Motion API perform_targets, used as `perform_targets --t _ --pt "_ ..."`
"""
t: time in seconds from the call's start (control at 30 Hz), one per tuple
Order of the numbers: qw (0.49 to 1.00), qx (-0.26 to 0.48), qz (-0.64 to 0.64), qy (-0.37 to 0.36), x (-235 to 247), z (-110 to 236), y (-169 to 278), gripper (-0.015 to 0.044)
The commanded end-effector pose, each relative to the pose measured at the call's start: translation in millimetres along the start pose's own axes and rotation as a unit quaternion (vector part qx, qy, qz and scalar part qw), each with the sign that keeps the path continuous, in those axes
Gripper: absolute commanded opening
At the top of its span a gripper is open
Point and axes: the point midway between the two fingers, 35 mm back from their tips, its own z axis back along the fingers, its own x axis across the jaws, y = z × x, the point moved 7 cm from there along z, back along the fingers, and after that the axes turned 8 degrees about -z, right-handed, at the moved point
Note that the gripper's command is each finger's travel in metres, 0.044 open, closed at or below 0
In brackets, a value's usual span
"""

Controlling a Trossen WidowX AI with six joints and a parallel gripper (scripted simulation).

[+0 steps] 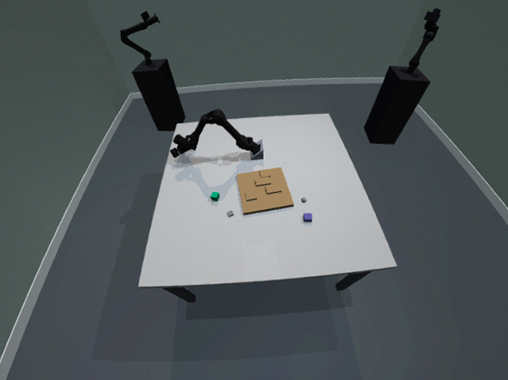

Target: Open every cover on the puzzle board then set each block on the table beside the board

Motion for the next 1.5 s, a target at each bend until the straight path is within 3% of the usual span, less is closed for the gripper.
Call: perform_targets --t 0.0,0.87,1.47 --pt "0.999 0.025 0.018 -0.025 17 9 9 0.0" --pt "0.983 0.115 0.047 -0.137 84 60 43 0.0" --pt "0.957 0.206 0.087 -0.184 111 105 96 0.0"
